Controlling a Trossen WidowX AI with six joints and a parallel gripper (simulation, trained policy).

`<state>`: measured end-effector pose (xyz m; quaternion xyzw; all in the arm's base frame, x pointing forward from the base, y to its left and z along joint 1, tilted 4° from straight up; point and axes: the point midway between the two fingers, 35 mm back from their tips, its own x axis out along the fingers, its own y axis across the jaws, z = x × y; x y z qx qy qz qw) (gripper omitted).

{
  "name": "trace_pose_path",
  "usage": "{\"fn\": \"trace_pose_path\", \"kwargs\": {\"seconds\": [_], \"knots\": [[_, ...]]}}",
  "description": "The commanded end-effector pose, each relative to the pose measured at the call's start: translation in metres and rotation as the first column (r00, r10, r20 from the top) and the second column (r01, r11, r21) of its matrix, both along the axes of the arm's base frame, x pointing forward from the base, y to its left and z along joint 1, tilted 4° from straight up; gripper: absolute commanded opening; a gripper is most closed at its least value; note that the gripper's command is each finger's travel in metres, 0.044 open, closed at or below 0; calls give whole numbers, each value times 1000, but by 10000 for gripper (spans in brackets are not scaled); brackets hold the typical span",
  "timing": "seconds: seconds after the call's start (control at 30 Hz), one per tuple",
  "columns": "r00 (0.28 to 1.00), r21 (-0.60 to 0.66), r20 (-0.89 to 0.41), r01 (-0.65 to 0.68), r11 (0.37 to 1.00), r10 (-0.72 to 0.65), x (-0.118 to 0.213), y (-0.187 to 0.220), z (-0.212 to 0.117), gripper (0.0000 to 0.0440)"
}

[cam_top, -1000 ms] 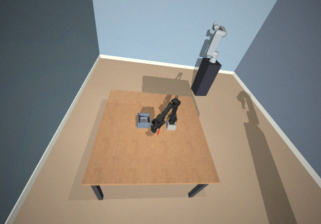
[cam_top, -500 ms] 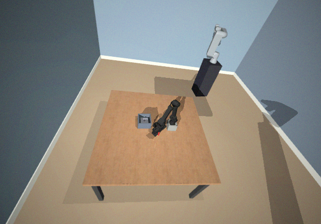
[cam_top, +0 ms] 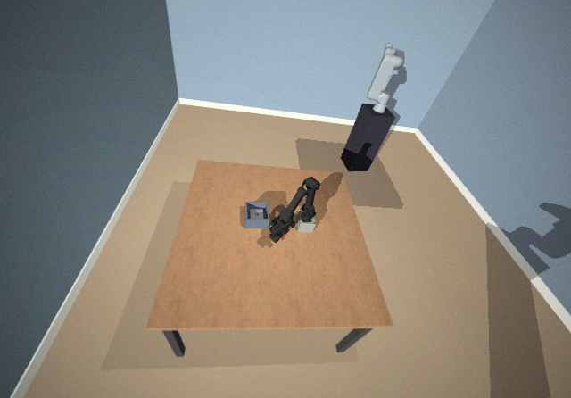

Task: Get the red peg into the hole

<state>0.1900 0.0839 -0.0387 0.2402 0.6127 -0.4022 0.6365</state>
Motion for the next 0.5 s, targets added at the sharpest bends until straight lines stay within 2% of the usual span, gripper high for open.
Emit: {"fn": "trace_pose_path", "kwargs": {"seconds": [0.0,0.47], "knots": [[999,-7,31,-21,1000,21,6,-2,8,0],[987,-73,108,-112,991,120,27,-18,49,0]]}}
